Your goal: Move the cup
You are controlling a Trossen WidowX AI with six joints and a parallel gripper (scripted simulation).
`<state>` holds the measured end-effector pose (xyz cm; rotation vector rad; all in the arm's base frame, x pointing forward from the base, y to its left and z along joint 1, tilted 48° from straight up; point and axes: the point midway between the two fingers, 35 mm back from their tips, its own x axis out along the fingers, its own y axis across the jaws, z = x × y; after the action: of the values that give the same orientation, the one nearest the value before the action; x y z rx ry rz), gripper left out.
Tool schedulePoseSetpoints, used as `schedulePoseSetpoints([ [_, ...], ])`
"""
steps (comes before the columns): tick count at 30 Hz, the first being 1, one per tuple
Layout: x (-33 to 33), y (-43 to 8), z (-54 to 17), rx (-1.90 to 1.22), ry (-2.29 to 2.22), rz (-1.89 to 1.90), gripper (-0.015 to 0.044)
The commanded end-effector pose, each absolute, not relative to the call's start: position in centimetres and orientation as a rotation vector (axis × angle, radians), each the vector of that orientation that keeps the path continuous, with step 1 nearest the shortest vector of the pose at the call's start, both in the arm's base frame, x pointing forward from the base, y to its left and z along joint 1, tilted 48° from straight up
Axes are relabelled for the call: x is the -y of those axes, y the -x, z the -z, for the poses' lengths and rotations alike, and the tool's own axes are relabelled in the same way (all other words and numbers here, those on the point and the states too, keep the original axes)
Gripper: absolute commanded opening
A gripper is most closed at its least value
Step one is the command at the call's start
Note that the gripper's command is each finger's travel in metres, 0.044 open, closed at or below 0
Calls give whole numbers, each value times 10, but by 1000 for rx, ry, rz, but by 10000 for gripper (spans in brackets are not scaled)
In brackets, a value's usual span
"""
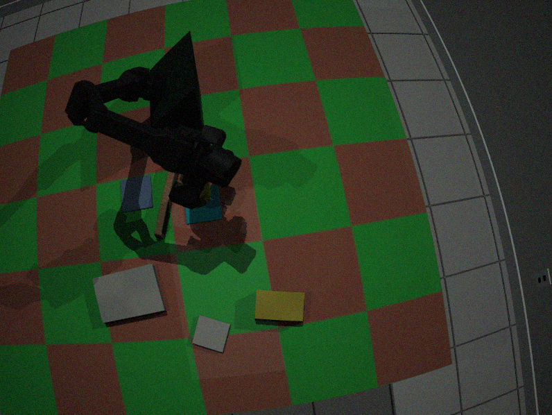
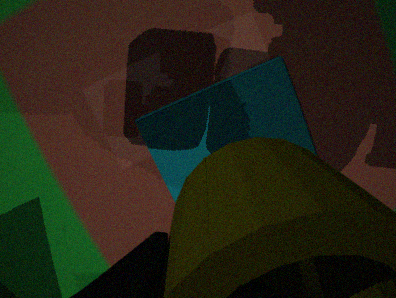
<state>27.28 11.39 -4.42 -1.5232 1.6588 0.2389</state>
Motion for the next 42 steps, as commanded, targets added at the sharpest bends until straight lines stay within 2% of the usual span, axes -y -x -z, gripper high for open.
schedulePoseSetpoints([
  [1,-113,-274,47,-1656,1516,-239,0],
  [42,-82,-280,80,-1658,1509,-236,0],
])
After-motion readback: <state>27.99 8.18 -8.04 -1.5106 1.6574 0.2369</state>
